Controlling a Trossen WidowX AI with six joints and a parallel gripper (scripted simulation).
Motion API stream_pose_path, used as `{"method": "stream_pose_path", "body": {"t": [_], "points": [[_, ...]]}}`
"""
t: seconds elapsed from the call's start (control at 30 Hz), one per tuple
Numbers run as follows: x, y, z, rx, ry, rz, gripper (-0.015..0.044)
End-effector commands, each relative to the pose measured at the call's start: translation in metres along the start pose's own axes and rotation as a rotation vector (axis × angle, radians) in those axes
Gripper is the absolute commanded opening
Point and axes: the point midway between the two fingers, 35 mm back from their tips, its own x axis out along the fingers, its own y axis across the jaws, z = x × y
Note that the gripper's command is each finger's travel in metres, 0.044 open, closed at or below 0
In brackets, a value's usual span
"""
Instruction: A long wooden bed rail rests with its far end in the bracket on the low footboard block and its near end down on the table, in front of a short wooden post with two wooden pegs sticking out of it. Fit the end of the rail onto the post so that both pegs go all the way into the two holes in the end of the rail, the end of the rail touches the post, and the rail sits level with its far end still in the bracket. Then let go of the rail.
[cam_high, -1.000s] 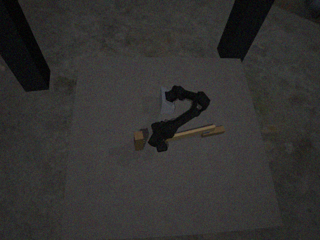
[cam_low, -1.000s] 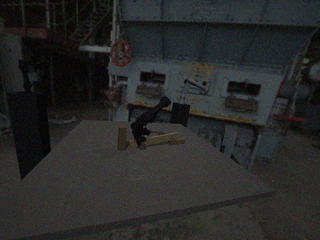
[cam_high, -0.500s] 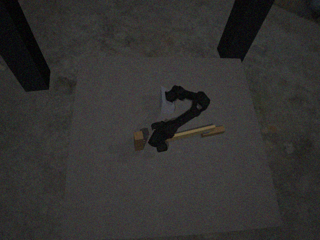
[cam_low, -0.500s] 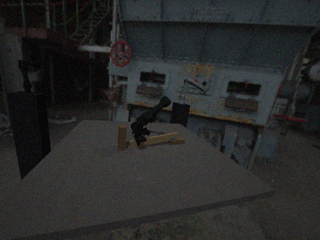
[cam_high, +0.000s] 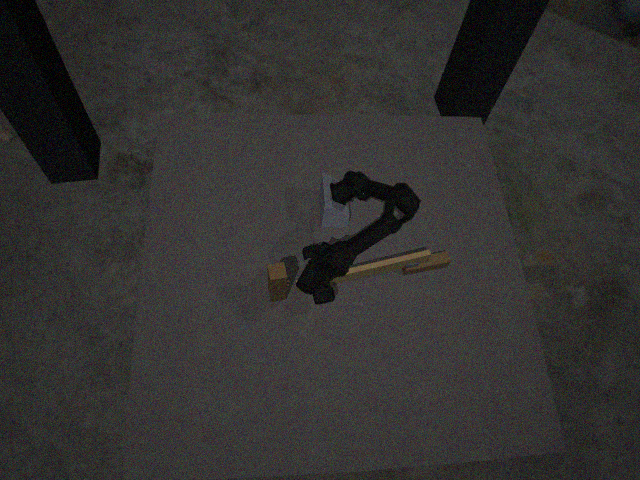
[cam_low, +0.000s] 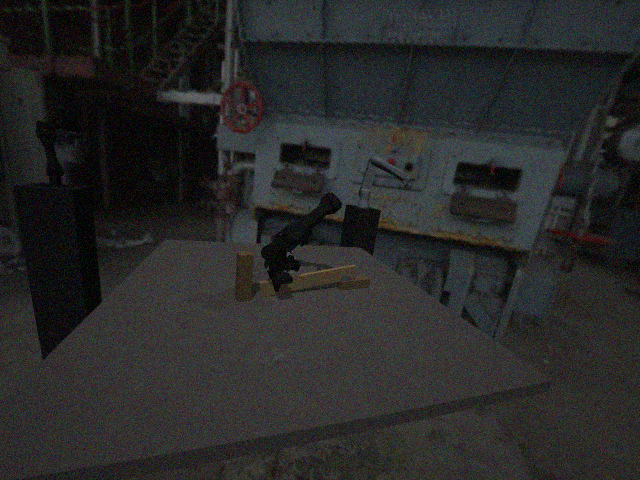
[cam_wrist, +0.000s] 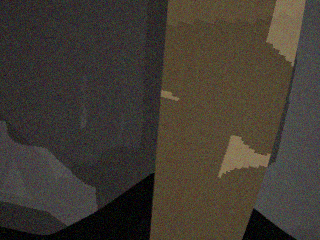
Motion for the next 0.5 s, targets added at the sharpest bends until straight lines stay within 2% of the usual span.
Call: {"method": "stream_pose_path", "body": {"t": [0.0, 0.47], "points": [[-0.0038, 0.0001, -0.0002, 0.002, -0.002, -0.003, 0.0], [-0.0109, -0.0019, -0.0003, 0.002, -0.002, -0.003, 0.0]]}}
